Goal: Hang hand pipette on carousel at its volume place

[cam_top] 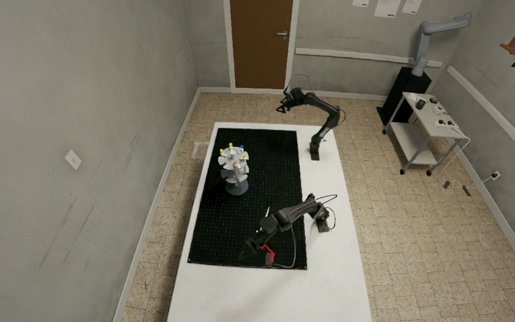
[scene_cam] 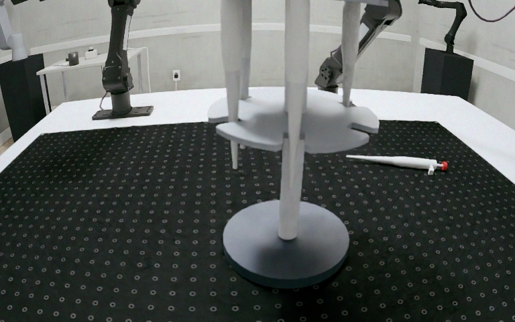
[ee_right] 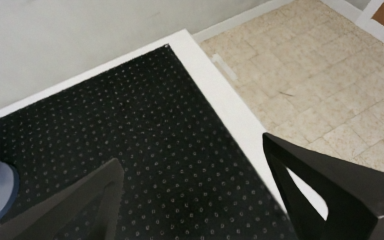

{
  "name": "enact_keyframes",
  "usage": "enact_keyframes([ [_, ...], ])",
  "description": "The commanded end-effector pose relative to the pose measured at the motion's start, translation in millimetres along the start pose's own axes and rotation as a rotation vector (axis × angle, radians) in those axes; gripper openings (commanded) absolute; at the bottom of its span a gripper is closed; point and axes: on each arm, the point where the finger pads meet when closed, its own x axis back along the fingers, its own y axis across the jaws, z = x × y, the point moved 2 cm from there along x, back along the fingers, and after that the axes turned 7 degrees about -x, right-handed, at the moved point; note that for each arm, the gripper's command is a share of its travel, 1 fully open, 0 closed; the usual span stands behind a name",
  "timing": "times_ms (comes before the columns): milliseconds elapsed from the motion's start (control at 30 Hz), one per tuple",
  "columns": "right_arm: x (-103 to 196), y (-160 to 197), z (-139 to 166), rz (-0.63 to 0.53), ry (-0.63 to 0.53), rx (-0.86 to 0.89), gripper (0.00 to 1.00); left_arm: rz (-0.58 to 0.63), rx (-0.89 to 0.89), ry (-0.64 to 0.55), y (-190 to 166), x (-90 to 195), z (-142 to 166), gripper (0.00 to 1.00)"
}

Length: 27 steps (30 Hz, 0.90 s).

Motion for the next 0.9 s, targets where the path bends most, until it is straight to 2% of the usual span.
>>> enact_keyframes([
  [0, 31.7, -3.5, 17.3, -0.049, 0.097, 0.031, 1.0, 0.032, -0.02, 0.005, -14.8, 7.2, 1.0, 1.0],
  [300, 76.4, -1.5, 52.4, -0.126, 0.204, 0.069, 1.0, 0.032, -0.02, 0.005, -14.8, 7.2, 1.0, 1.0],
  [367, 76.4, -1.5, 52.4, -0.126, 0.204, 0.069, 1.0, 0.032, -0.02, 0.005, -14.8, 7.2, 1.0, 1.0],
  [433, 74.9, -3.2, 62.0, -0.143, 0.291, 0.077, 1.0, 0.032, -0.02, 0.005, -14.8, 7.2, 1.0, 1.0],
  [467, 92.4, -5.4, 65.2, -0.148, 0.256, 0.073, 1.0, 0.032, -0.02, 0.005, -14.8, 7.2, 1.0, 1.0],
  [533, 93.5, -1.9, 83.3, -0.155, 0.3, 0.076, 1.0, 0.032, -0.02, 0.005, -14.8, 7.2, 1.0, 1.0],
  [567, 106.1, -5.4, 76.3, -0.17, 0.287, 0.081, 1.0, 0.032, -0.02, 0.005, -14.8, 7.2, 1.0, 1.0],
  [667, 122.2, -3.0, 87.5, -0.197, 0.299, 0.08, 1.0, 0.032, -0.02, 0.005, -14.8, 7.2, 1.0, 1.0],
  [800, 117.7, -32.6, 83.7, -0.07, 0.289, -0.012, 1.0, 0.032, -0.02, 0.005, -14.8, 7.2, 1.0, 1.0],
  [867, 105.9, -45.7, 82.9, -0.01, 0.321, -0.058, 1.0, 0.032, -0.02, 0.005, -14.8, 7.2, 1.0, 1.0],
])
